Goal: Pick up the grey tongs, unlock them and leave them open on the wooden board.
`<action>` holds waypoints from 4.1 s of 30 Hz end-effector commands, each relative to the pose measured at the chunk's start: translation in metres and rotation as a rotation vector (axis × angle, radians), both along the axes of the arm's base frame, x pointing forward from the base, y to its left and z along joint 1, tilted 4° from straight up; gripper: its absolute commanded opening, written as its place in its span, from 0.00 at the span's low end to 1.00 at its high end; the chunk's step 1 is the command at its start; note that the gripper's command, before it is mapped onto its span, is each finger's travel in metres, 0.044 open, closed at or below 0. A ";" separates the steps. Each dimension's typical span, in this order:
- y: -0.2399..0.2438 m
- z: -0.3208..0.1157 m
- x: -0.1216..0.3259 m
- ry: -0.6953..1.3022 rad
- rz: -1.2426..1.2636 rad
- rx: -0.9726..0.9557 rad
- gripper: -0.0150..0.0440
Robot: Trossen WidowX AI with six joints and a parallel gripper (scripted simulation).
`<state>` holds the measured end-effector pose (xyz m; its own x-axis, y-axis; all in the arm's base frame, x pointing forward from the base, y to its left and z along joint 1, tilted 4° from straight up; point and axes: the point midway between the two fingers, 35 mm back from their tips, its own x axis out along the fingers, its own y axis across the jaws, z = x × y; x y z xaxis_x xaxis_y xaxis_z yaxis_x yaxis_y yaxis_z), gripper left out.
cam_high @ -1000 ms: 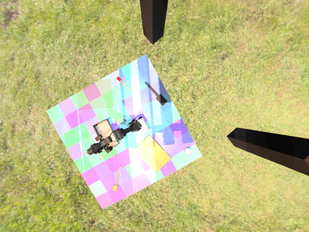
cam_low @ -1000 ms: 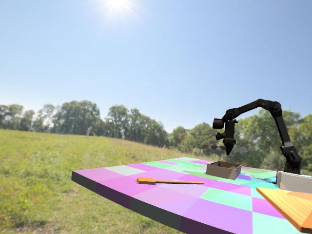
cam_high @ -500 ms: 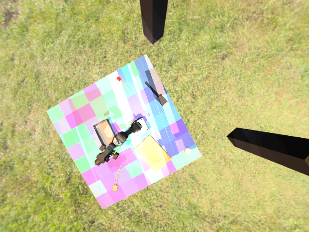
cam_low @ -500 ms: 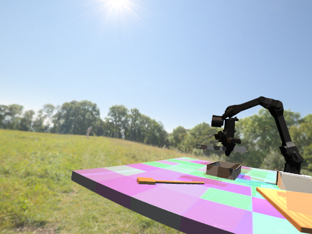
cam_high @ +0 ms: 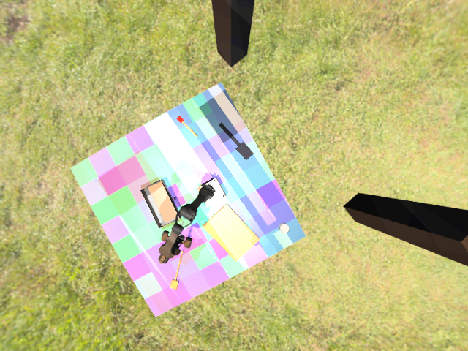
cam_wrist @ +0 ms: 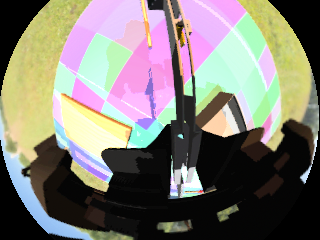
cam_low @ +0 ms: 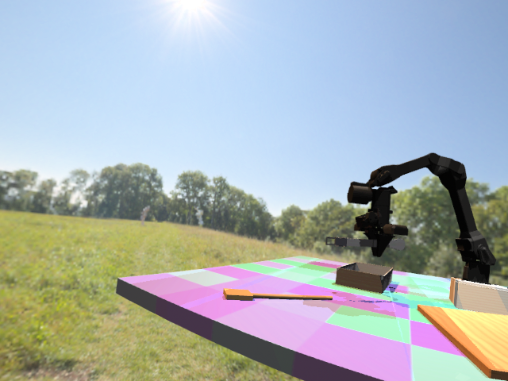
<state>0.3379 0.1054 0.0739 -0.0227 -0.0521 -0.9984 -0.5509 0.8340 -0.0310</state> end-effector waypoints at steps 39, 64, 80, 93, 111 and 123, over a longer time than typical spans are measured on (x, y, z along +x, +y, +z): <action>0.182 -0.001 -0.114 0.027 0.667 0.044 0.00; 0.243 -0.001 -0.217 0.056 1.033 0.055 0.00; 0.254 -0.016 -0.209 -0.037 0.964 0.282 0.00; 0.259 -0.022 -0.202 -0.136 0.911 0.508 0.00; 0.252 -0.016 -0.198 -0.291 0.872 0.809 0.00; 0.236 -0.004 -0.202 -0.402 0.868 0.993 0.00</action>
<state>0.1364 0.3455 0.0591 -0.0586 0.7842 -0.6178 -0.9948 0.0056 0.1016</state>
